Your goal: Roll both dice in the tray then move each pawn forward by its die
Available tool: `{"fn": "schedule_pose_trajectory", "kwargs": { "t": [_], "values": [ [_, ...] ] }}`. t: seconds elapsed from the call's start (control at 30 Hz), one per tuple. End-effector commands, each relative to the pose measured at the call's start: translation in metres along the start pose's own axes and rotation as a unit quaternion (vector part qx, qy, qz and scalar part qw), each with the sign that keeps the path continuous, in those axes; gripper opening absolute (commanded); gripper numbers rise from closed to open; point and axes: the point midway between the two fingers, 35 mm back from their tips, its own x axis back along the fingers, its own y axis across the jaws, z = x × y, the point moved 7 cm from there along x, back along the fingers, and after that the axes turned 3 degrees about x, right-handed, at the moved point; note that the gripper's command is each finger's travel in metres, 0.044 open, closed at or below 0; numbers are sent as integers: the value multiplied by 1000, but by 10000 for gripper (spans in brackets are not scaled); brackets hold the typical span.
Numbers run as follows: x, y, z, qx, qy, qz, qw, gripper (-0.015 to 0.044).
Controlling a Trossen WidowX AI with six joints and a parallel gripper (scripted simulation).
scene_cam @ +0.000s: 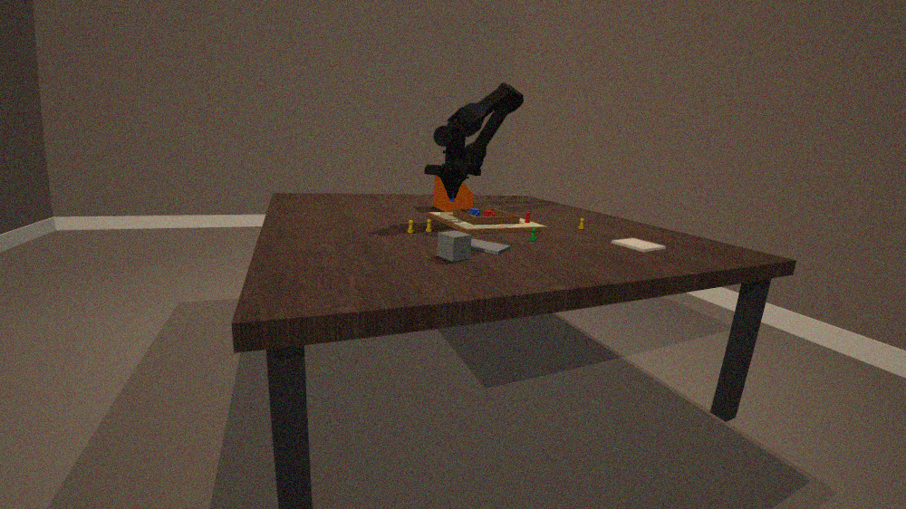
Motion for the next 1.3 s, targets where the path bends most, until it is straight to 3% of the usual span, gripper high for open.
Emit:
{"fn": "schedule_pose_trajectory", "kwargs": {
  "t": [0.0,0.3,0.97,1.27],
  "values": [
    [-5,-5,-2,-1,-2,-1,1000,0],
    [-39,-4,-2,-1,-2,-1,1000,0],
    [-57,-4,-2,-1,-3,-2,1000,0],
    [-50,-6,-4,4,-4,4,1000,236]
  ]
}}
